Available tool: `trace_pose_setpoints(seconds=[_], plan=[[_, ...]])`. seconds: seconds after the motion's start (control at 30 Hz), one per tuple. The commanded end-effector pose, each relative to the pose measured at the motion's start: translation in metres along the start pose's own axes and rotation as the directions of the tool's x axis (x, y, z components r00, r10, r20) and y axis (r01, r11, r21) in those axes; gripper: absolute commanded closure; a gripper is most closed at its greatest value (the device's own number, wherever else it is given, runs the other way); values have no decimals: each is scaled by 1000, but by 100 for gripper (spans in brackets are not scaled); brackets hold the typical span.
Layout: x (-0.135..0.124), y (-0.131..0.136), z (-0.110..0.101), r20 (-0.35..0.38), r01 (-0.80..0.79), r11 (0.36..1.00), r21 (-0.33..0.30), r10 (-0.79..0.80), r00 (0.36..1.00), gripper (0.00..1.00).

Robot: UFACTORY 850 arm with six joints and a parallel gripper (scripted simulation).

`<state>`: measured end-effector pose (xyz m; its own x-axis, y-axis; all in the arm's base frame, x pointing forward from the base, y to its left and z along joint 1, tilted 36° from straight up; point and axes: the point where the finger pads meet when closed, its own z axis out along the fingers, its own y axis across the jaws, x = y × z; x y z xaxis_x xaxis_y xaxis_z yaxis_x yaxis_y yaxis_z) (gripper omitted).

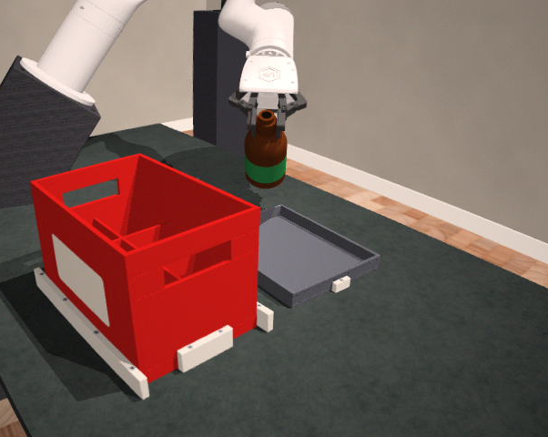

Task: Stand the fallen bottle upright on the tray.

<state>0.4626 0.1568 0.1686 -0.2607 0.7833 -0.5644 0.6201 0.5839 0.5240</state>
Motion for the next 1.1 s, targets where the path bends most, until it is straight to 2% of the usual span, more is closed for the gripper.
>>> trace_pose_setpoints(seconds=[0.0, 1.07], plan=[[0, 0, 0, 14, 0, 1000, 0, 0, 1000, 100], [0, 0, 0, 40, -1, 1000, 0, 1, 999, 100]])
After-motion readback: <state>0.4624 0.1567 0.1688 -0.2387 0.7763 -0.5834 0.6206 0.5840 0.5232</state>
